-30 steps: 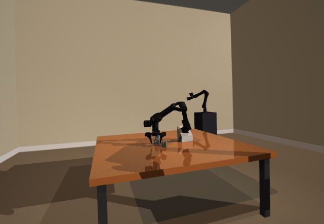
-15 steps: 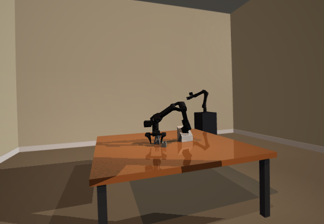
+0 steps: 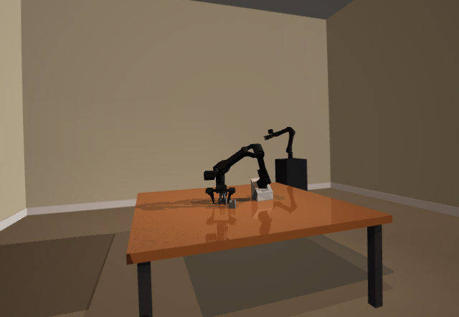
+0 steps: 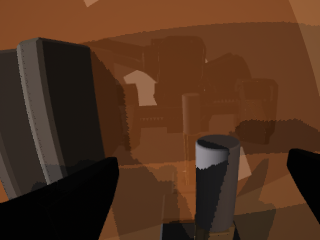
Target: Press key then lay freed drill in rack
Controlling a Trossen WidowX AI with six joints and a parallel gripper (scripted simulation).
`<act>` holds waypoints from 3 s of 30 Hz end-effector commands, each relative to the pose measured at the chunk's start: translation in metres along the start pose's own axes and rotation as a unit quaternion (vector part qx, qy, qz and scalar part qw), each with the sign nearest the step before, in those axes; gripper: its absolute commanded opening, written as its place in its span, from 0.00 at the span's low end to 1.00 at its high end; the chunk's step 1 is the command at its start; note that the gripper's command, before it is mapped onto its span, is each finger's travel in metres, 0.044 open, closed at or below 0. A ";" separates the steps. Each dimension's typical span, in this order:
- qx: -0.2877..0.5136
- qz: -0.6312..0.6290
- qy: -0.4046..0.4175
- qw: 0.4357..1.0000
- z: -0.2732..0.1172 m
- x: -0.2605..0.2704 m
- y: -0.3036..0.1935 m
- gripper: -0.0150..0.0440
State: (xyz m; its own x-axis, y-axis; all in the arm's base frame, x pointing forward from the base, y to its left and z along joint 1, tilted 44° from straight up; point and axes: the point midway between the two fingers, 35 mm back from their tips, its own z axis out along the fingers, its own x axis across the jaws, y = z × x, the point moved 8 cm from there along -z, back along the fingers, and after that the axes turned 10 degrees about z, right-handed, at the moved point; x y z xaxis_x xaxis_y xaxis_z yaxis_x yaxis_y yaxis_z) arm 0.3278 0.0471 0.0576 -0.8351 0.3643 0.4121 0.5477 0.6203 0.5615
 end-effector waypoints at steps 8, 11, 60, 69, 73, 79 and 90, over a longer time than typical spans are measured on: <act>0.000 0.000 0.000 1.000 0.000 0.000 0.000 0.64; 0.000 0.000 0.000 1.000 0.000 0.000 0.000 0.51; 0.000 -0.002 0.001 1.000 -0.004 0.005 0.025 0.25; 0.000 -0.002 0.001 1.000 -0.005 0.007 0.038 0.25; -0.001 -0.002 0.001 1.000 -0.006 0.008 0.045 0.25; -0.001 -0.002 0.001 1.000 -0.006 0.010 0.052 0.25; -0.001 -0.002 0.001 1.000 -0.007 0.013 0.068 0.25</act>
State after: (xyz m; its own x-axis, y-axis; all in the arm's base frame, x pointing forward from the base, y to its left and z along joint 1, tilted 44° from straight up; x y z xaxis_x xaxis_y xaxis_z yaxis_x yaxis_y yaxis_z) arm 0.3514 0.0858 0.1002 -0.8388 0.3571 0.4109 0.5415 0.6249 0.5624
